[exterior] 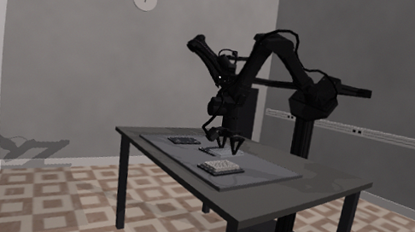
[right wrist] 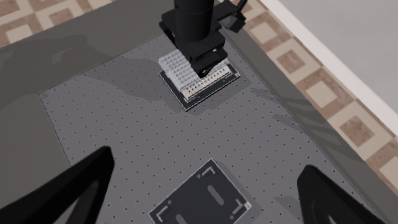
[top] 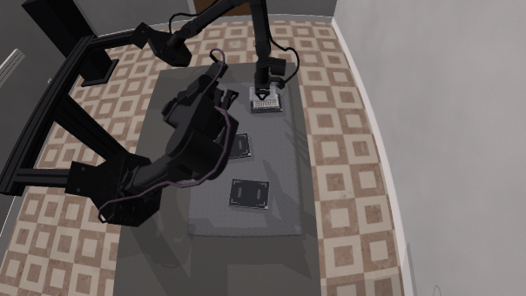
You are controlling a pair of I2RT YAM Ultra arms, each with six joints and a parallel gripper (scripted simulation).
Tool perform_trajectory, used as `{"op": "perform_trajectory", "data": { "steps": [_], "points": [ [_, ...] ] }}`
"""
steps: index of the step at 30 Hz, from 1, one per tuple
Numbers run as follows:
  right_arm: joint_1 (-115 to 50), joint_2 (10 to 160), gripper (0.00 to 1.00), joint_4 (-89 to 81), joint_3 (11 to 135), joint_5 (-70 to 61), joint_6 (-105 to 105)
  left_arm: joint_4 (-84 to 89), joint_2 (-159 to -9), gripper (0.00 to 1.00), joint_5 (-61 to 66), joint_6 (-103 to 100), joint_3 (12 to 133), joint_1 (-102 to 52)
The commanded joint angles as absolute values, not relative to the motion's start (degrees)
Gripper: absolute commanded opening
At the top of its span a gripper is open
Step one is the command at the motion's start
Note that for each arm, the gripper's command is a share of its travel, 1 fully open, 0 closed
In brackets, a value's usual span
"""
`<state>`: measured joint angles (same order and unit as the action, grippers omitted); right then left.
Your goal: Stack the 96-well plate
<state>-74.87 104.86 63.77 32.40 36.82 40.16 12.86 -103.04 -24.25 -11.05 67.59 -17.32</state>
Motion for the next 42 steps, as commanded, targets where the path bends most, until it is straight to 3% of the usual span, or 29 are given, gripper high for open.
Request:
{"op": "perform_trajectory", "data": {
  "steps": [1, 42],
  "points": [
    [-78.3, 107.3, 1.00, 71.0, 31.5, 40.6, 37.7, 13.7, -101.4, 0.78, -23.7, -10.8, 69.7, -17.6],
    [-78.8, 108.6, 1.00, 72.4, 32.2, 40.3, 39.5, 10.7, -107.1, 0.78, -22.8, -9.7, 74.5, -16.1]
  ]
}}
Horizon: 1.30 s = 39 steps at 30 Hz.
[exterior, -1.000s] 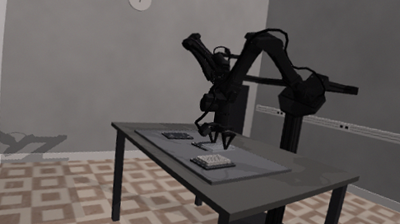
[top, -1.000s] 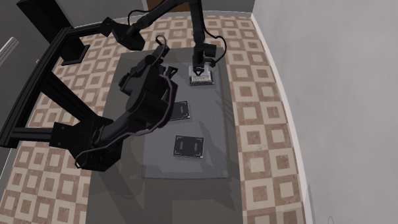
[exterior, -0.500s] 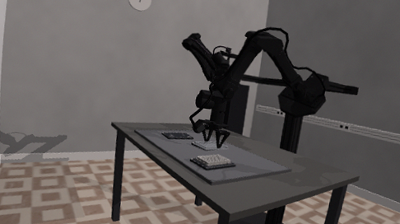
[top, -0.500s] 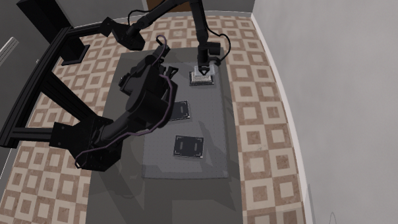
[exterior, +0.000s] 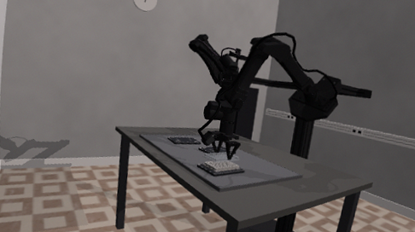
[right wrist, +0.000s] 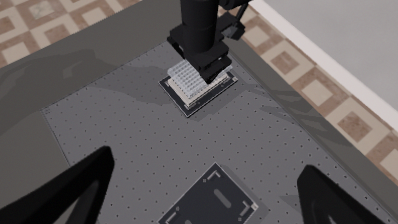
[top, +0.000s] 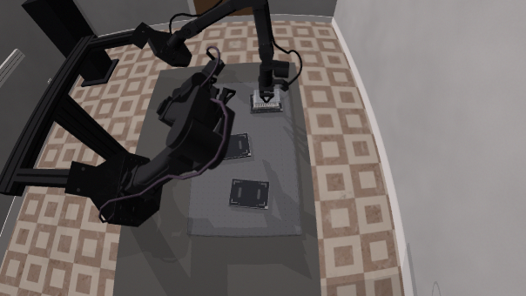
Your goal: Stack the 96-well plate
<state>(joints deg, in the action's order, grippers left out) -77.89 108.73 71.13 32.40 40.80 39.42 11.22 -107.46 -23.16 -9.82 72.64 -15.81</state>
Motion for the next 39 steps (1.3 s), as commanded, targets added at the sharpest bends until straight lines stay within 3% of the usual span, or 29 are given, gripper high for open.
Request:
{"op": "perform_trajectory", "data": {
  "steps": [1, 39],
  "points": [
    [-78.8, 108.6, 1.00, 72.4, 32.2, 40.3, 39.5, 10.7, -107.1, 0.78, -22.8, -9.7, 74.5, -16.1],
    [-78.8, 108.6, 1.00, 72.4, 32.2, 40.3, 39.5, 8.1, -109.0, 0.78, -21.9, -8.7, 73.6, -15.2]
  ]
}}
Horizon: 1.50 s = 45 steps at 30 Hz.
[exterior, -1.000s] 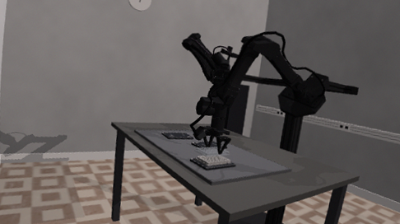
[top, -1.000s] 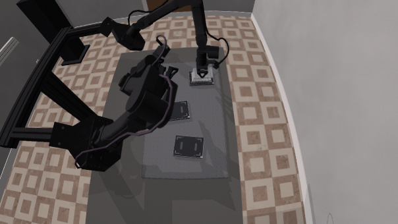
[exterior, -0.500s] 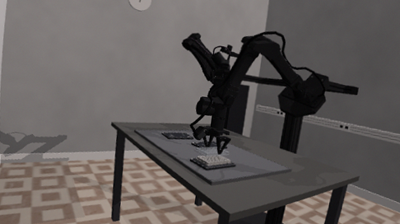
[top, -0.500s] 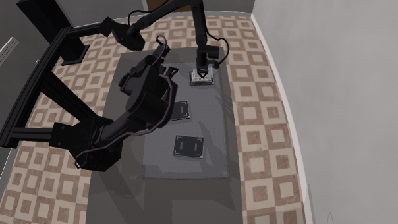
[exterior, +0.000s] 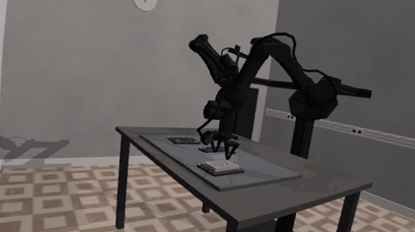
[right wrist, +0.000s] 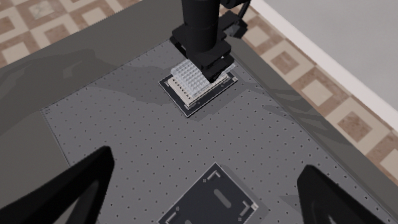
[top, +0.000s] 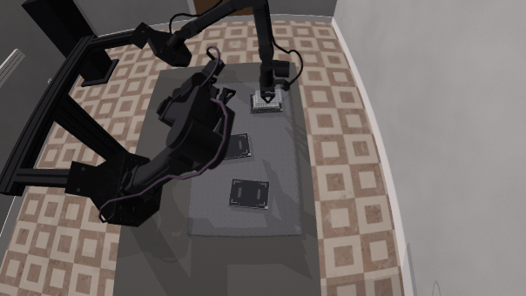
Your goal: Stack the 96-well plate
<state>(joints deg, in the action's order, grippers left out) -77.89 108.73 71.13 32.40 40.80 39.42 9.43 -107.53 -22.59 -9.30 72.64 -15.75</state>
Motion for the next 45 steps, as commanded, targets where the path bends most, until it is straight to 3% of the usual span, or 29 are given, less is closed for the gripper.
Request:
{"op": "perform_trajectory", "data": {
  "steps": [1, 17, 33, 35, 45],
  "points": [
    [-78.8, 108.6, 1.00, 72.4, 32.2, 40.3, 39.5, 7.9, -109.4, 0.78, -21.8, -8.6, 73.9, -15.1],
    [-78.8, 108.6, 1.00, 72.4, 32.2, 40.3, 39.5, 6.4, -114.9, 0.78, -21.0, -8.5, 77.3, -13.5],
    [-78.8, 108.6, 1.00, 72.4, 32.2, 40.3, 39.5, 7.6, -111.1, 0.78, -22.5, -9.7, 73.3, -14.8],
    [-78.8, 108.6, 1.00, 72.4, 32.2, 40.3, 39.5, 7.6, -111.6, 1.00, -22.1, -9.3, 74.0, -14.7],
    [-78.8, 108.6, 1.00, 72.4, 32.2, 40.3, 39.5, 9.5, -108.4, 1.00, -23.1, -10.2, 70.9, -15.9]
  ]
}}
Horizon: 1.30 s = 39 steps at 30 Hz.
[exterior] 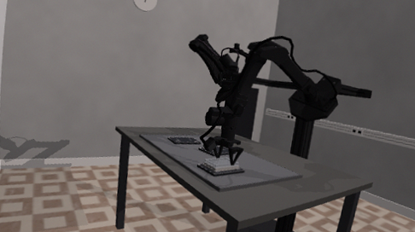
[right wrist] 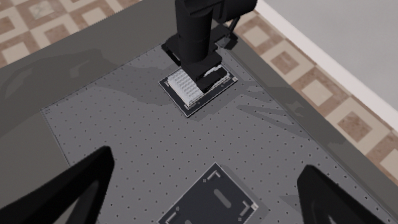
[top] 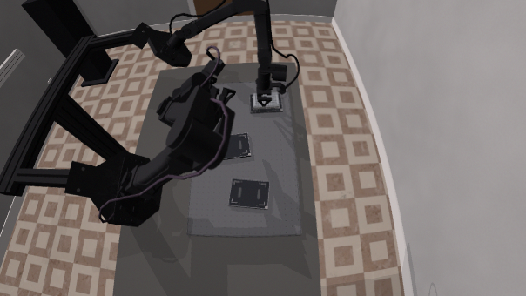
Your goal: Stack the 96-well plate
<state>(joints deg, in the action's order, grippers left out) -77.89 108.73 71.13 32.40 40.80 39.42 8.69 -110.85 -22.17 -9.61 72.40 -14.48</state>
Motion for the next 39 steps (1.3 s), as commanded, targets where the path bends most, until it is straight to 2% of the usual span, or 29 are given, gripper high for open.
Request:
{"op": "perform_trajectory", "data": {
  "steps": [1, 10, 17, 25, 36, 39],
  "points": [
    [-78.8, 108.6, 1.00, 72.4, 32.2, 40.3, 39.5, 9.5, -108.4, 1.00, -23.1, -10.2, 70.9, -15.9],
    [-78.8, 108.6, 1.00, 72.4, 32.2, 40.3, 39.5, 12.4, -104.2, 1.00, -24.1, -11.2, 69.2, -17.4],
    [-78.8, 108.6, 1.00, 72.4, 32.2, 40.3, 39.5, 21.2, -93.9, 1.00, -26.8, -14.2, 66.7, -21.3],
    [-78.8, 108.6, 1.00, 72.4, 32.2, 40.3, 39.5, 21.9, -94.6, 1.00, -26.5, -14.4, 69.4, -21.2],
    [-78.8, 108.6, 1.00, 72.4, 32.2, 40.3, 39.5, 4.8, -90.3, 1.00, -27.4, -7.9, 61.7, -22.0],
    [-78.8, 108.6, 1.00, 72.4, 32.2, 40.3, 39.5, -6.6, -87.3, 1.00, -26.6, -3.5, 54.4, -22.2]
  ]
}}
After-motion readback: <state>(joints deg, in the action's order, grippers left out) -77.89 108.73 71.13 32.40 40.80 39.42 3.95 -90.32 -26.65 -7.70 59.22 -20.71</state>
